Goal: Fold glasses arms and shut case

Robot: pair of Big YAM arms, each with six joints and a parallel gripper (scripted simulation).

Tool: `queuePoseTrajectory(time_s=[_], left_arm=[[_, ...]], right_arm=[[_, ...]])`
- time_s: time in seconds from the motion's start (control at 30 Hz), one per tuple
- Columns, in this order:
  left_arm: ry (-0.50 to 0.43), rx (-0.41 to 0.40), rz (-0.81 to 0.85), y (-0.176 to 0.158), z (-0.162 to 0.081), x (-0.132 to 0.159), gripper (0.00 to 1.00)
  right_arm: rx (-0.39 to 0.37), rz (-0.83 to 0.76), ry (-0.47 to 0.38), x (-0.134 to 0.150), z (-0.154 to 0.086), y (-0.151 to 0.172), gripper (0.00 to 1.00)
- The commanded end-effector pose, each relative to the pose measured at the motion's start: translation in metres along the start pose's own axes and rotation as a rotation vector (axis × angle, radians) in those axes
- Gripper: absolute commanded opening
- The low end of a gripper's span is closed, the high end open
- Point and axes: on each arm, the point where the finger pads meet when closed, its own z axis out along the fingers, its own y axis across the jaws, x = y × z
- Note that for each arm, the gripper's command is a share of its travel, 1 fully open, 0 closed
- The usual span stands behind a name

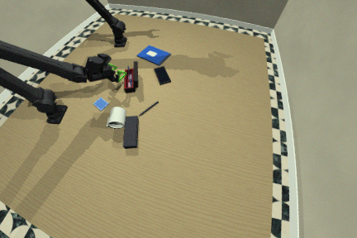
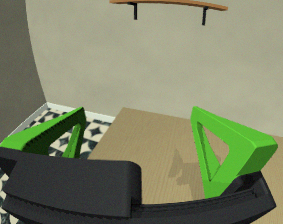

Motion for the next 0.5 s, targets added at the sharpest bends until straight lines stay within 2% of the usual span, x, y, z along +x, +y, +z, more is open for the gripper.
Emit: queuePoseTrajectory(time_s=[0.0,0.13,0.33,0.47], left_arm=[[-0.061,0.003,0.008,-0.001,0.005,-0.040,1.00],[-0.061,0.003,0.008,-0.001,0.005,-0.040,1.00],[-0.061,0.003,0.008,-0.001,0.005,-0.040,1.00],[-0.061,0.003,0.008,-0.001,0.005,-0.040,1.00]], right_arm=[[0.035,-0.044,-0.063,-0.039,-0.005,-0.019,0.96],[0.037,-0.056,-0.060,-0.040,-0.006,-0.022,0.96],[0.091,-0.152,-0.106,-0.071,-0.025,-0.043,0.96],[0.149,-0.242,-0.140,-0.100,-0.048,-0.063,0.96]])
